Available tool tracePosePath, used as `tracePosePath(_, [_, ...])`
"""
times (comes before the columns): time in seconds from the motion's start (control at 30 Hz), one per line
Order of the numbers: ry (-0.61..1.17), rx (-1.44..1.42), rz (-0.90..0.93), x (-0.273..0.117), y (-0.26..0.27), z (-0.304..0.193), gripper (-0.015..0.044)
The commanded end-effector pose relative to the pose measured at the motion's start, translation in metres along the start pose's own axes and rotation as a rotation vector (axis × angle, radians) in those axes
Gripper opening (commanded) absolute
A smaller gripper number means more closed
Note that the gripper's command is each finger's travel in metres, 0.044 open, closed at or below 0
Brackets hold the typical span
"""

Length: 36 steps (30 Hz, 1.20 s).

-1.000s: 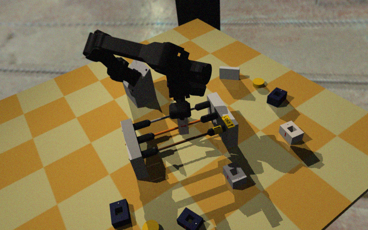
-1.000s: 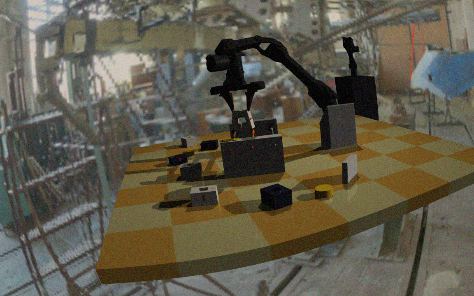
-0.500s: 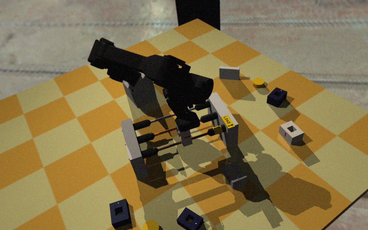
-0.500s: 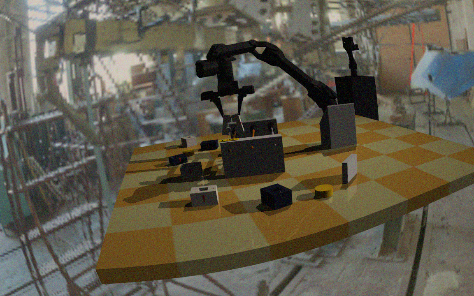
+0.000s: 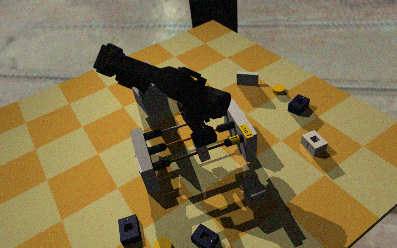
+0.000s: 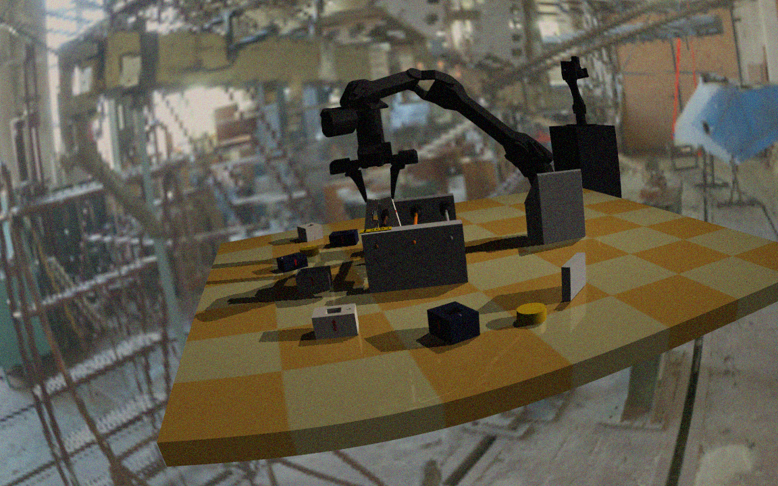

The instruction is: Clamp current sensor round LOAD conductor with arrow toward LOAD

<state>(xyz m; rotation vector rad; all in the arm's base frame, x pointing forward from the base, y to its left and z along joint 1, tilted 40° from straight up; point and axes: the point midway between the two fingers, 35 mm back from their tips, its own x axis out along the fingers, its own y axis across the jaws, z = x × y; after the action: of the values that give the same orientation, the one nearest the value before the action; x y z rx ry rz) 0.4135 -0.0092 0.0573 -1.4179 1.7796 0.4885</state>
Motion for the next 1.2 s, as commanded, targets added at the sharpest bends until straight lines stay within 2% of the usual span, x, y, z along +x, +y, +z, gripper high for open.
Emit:
tracePosePath(0.0, [0.003, -0.001, -0.006, 0.007, -0.001, 0.000, 0.0000])
tracePosePath(0.5, [0.004, -0.001, -0.006, 0.031, 0.000, -0.001, 0.0000])
tracePosePath(1.17, [0.000, 0.005, -0.004, 0.026, -0.001, -0.001, 0.0000])
